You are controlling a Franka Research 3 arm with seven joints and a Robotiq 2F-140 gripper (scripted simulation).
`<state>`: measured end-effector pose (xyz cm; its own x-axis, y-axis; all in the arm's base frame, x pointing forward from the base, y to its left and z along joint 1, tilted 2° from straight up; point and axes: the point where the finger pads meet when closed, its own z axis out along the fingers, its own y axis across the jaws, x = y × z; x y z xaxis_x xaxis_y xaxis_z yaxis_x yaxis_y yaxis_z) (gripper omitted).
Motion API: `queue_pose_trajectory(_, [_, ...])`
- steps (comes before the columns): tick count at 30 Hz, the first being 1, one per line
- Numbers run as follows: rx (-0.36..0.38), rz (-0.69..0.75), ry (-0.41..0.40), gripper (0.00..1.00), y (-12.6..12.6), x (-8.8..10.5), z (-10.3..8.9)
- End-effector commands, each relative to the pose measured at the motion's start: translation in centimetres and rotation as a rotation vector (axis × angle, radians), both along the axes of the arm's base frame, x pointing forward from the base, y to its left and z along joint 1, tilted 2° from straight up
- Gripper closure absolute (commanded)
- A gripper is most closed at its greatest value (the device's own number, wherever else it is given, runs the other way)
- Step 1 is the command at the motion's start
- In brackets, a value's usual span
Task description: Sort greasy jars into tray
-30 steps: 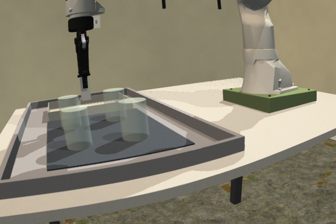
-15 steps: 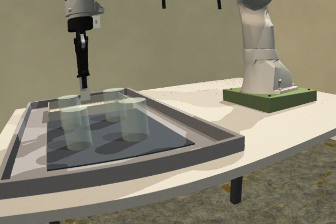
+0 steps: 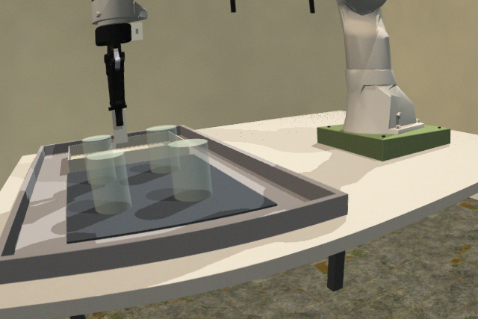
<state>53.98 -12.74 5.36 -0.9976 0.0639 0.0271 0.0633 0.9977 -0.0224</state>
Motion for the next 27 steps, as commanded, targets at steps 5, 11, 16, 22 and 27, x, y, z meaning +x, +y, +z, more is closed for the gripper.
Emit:
queue_pose_trajectory(5, [-0.003, -0.002, 0.003, 1.00, -0.05, 0.05, -0.07])
queue_pose_trajectory(11, [-0.003, -0.002, 0.003, 1.00, -0.06, 0.13, -0.07])
queue_pose_trajectory(16, [-0.003, -0.002, 0.003, 1.00, -0.06, 0.18, -0.07])
queue_pose_trajectory(22, [-0.003, -0.002, 0.003, 1.00, -0.07, 0.25, -0.08])
queue_pose_trajectory(27, [-0.003, -0.002, 0.003, 1.00, -0.07, 0.31, -0.08])
